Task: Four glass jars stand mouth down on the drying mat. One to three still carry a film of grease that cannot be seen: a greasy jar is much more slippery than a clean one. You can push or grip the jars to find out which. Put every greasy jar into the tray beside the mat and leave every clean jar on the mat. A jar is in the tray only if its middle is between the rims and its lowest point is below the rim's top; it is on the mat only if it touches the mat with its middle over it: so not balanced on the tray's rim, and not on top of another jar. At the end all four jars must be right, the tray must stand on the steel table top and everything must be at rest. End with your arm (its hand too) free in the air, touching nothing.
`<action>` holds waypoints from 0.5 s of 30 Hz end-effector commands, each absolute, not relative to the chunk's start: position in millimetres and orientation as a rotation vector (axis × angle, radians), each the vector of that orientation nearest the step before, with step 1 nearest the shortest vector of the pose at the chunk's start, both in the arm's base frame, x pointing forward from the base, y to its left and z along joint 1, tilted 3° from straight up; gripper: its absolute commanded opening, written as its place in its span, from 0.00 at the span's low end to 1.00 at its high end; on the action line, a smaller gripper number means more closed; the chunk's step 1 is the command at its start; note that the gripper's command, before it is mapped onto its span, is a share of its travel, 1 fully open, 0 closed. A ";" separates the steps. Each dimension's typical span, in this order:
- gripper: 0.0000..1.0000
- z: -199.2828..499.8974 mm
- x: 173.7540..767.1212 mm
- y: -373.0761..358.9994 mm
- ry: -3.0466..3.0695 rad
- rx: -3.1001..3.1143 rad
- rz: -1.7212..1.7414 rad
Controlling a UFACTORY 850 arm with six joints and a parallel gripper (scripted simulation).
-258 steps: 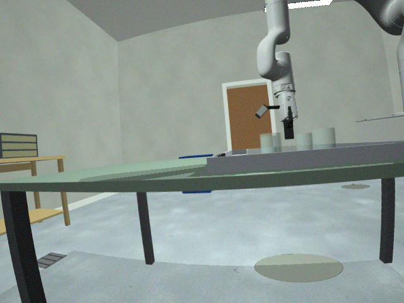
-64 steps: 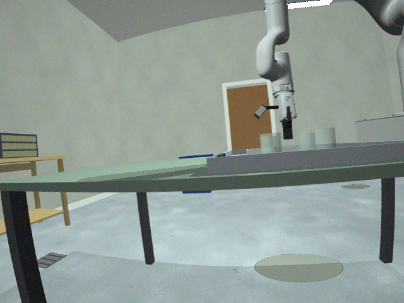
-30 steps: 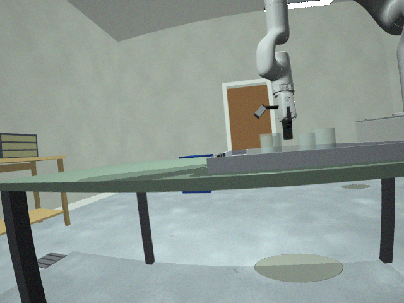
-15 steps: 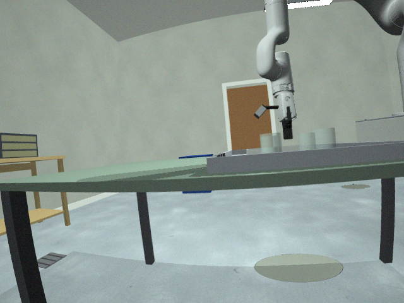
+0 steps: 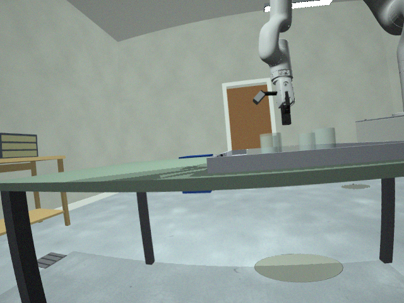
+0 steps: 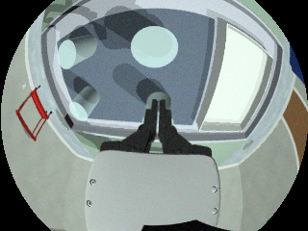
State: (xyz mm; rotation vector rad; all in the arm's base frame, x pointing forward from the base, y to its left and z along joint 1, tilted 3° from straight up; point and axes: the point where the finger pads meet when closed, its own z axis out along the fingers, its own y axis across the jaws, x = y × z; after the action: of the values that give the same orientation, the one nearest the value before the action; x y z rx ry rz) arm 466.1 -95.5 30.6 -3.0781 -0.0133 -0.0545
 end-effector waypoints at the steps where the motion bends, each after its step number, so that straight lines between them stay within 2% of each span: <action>1: 0.00 51.4 466.0 -96.0 -0.012 -3.090 -0.032; 15: 0.00 56.2 470.0 -4.9 -0.012 -3.090 -0.032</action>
State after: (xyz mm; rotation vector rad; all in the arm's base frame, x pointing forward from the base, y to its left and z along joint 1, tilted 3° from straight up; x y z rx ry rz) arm 466.9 -39.1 53.3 -3.0806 -0.0145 -0.0373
